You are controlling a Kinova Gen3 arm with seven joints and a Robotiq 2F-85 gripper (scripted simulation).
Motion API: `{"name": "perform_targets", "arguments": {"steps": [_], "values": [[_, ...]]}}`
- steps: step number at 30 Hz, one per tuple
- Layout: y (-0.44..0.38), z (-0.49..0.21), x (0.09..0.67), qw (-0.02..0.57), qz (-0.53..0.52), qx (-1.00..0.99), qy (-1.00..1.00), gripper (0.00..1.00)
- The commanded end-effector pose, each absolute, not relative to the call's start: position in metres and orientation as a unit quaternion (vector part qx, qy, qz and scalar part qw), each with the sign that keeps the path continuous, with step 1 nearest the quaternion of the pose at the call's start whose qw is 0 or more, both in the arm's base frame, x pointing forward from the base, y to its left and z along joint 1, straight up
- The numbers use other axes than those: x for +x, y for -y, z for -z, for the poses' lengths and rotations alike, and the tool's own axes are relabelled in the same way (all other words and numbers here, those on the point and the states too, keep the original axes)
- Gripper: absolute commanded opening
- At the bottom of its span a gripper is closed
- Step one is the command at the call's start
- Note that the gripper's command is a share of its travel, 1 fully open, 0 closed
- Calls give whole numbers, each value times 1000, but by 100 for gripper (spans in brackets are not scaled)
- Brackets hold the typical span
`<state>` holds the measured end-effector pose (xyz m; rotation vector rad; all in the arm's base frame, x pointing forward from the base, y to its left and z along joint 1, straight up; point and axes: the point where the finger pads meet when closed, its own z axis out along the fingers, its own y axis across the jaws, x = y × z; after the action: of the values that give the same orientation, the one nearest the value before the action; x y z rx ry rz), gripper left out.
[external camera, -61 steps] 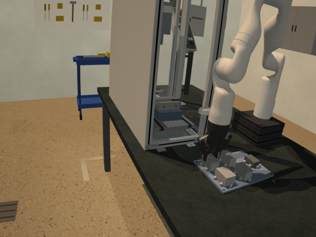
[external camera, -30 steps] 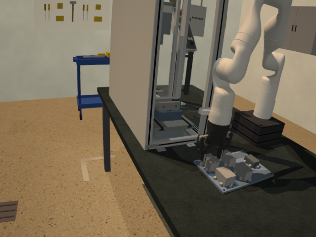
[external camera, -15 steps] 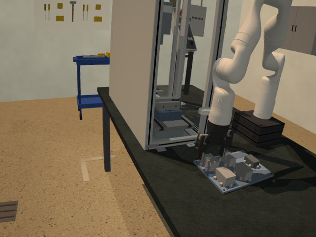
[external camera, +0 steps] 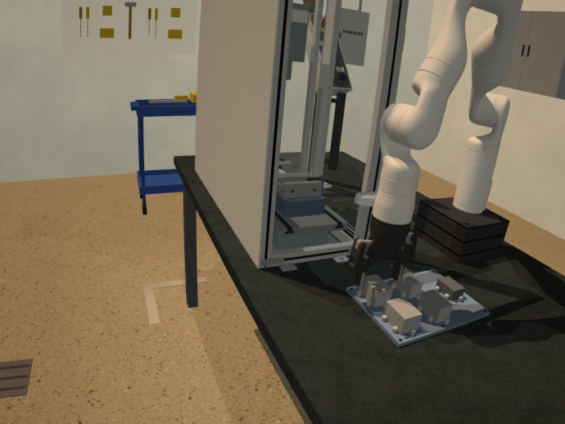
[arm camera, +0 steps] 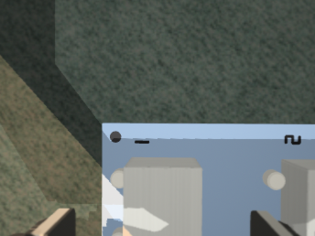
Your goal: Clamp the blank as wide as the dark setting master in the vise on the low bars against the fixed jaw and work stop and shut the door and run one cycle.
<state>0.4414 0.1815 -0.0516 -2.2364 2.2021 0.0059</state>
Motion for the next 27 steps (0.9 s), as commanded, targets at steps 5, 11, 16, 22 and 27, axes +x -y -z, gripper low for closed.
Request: {"name": "perform_targets", "arguments": {"steps": [5,11,16,22,27], "values": [[-182,51,442,2,-2,-713,-702,100],[-182,51,442,2,-2,-713,-702,100],[-182,21,442,2,-2,-713,-702,100],[-182,1,442,2,-2,-713,-702,100],[-182,1,442,2,-2,-713,-702,100]]}}
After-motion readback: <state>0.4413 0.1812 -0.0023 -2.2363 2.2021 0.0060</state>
